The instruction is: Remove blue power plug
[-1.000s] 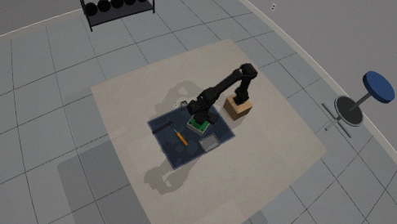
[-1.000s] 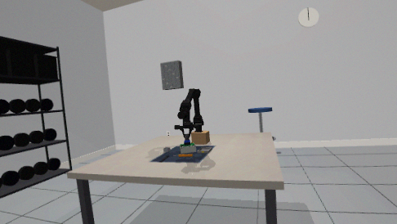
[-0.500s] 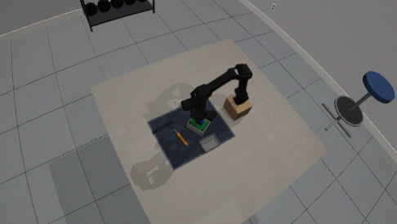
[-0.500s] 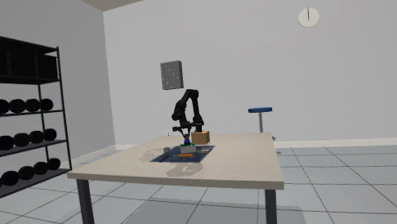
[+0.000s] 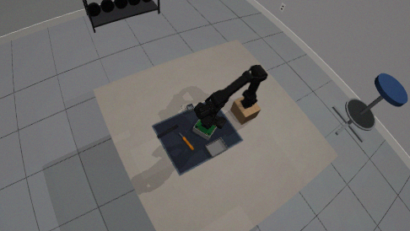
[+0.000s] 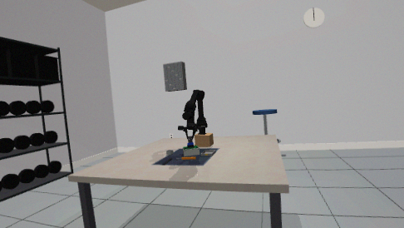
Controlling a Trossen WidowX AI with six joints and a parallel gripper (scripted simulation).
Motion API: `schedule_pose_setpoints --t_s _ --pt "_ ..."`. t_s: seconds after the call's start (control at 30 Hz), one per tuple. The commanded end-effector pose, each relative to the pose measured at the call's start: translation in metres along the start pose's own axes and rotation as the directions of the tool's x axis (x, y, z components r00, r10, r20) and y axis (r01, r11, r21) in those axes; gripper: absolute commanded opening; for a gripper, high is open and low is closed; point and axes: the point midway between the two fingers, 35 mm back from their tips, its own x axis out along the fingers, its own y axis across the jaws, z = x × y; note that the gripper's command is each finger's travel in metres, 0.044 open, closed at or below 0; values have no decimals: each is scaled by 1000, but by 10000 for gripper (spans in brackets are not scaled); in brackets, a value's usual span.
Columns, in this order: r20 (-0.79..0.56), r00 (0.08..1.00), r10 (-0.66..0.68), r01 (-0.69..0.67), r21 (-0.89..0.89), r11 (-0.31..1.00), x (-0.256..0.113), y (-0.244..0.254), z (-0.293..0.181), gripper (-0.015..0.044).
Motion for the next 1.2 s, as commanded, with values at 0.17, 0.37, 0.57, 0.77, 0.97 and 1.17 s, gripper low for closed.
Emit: schedule_pose_setpoints --t_s 0.17,0.37,0.57,0.77,0.97,1.17 --pt "13 980 198 -198 -13 980 -11 -13 0 0" --pt "12 971 238 -238 -14 971 -12 -17 0 0" --pt "15 996 93 -93 -12 996 -15 -4 0 0" --pt "16 1000 -22 22 -10 1000 -18 6 0 0" --pt "15 998 66 -66 -12 998 -19 -2 0 0" --pt "14 993 114 -114 -12 993 -25 -7 0 0"
